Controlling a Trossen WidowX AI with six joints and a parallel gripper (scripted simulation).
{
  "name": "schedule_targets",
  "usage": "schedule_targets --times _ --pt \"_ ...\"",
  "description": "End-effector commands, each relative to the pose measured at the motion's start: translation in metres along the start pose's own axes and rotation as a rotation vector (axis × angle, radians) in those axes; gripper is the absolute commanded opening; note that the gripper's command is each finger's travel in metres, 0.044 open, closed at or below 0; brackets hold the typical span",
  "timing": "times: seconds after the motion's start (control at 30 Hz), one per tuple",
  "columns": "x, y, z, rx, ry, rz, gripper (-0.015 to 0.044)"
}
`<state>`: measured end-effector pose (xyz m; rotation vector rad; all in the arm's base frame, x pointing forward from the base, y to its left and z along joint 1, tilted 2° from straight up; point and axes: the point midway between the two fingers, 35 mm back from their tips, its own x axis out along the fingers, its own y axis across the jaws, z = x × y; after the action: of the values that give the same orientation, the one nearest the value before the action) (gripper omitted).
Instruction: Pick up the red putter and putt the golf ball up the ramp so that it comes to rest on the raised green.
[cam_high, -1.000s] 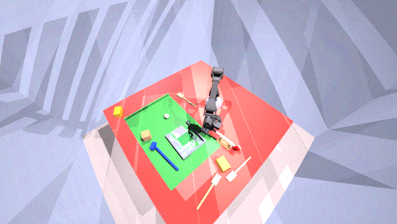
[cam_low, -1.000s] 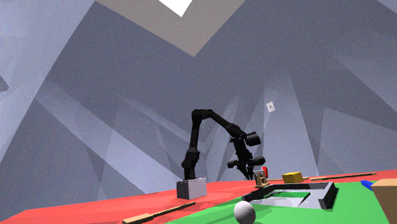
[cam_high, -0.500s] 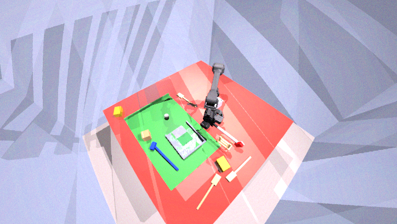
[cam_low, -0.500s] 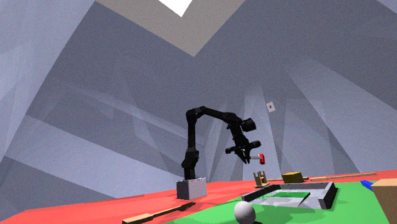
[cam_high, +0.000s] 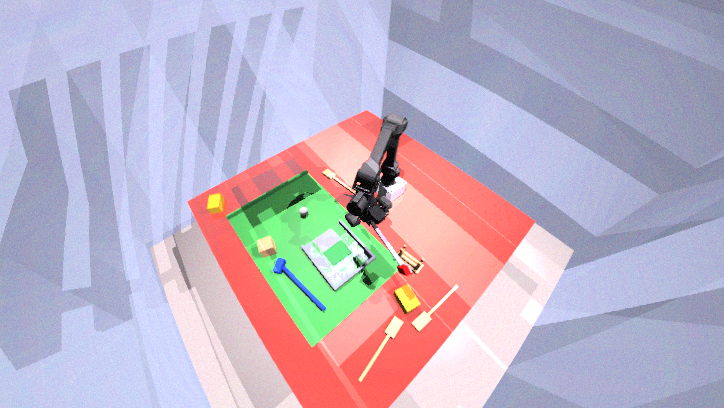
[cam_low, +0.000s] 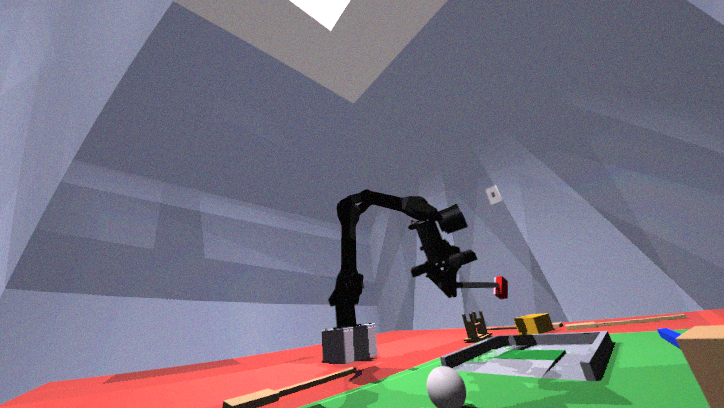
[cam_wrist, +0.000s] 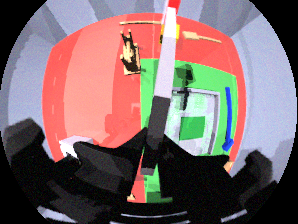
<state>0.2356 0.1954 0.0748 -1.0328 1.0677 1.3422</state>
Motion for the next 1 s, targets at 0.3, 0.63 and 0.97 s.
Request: schedule_targets --times 0.3,0.63,0.97 --pt "-0.021 -0.041 -0.063 0.287 0.031 -0.064 0.0000" --pt "-0.036 -0.059 -0.116 0.493 0.062 -0.100 0.0000" --pt "-0.052 -0.066 -0.171 0.696 0.092 -0.131 0.0000"
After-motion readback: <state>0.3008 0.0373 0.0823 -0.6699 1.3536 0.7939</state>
